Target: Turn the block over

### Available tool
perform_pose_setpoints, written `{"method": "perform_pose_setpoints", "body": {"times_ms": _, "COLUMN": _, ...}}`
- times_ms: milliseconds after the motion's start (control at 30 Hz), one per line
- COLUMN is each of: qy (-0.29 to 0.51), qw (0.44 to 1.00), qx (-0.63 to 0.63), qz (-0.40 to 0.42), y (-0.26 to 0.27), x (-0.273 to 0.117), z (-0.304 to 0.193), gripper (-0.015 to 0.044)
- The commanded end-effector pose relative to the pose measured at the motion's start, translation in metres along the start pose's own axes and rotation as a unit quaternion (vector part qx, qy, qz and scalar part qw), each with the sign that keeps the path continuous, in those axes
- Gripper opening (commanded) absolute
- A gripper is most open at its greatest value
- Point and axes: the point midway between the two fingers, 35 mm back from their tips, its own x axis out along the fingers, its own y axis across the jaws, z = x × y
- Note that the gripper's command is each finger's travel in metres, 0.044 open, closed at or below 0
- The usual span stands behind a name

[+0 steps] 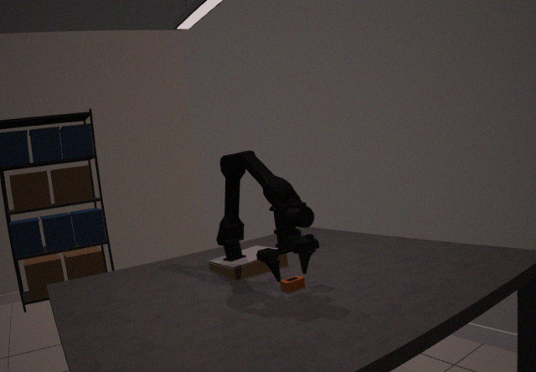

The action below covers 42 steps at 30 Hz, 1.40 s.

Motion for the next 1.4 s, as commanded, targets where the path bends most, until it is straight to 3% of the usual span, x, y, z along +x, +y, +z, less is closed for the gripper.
{"method": "perform_pose_setpoints", "body": {"times_ms": 0, "qy": 0.009, "qw": 1.0, "qx": 0.0, "qz": 0.002, "y": 0.001, "x": 0.013, "z": -0.004, "gripper": 0.044}}
{"method": "perform_pose_setpoints", "body": {"times_ms": 333, "qy": 0.009, "qw": 1.0, "qx": 0.0, "qz": 0.002, "y": 0.001, "x": 0.023, "z": -0.004, "gripper": 0.044}}
{"method": "perform_pose_setpoints", "body": {"times_ms": 533, "qy": 0.009, "qw": 1.0, "qx": 0.0, "qz": 0.002, "y": 0.001, "x": 0.023, "z": -0.004, "gripper": 0.0282}}
{"method": "perform_pose_setpoints", "body": {"times_ms": 1233, "qy": 0.009, "qw": 1.0, "qx": 0.0, "qz": 0.002, "y": 0.001, "x": 0.023, "z": -0.004, "gripper": 0.0143}}
{"method": "perform_pose_setpoints", "body": {"times_ms": 1367, "qy": 0.009, "qw": 1.0, "qx": 0.0, "qz": 0.002, "y": 0.001, "x": 0.004, "z": -0.004, "gripper": 0.0037}}
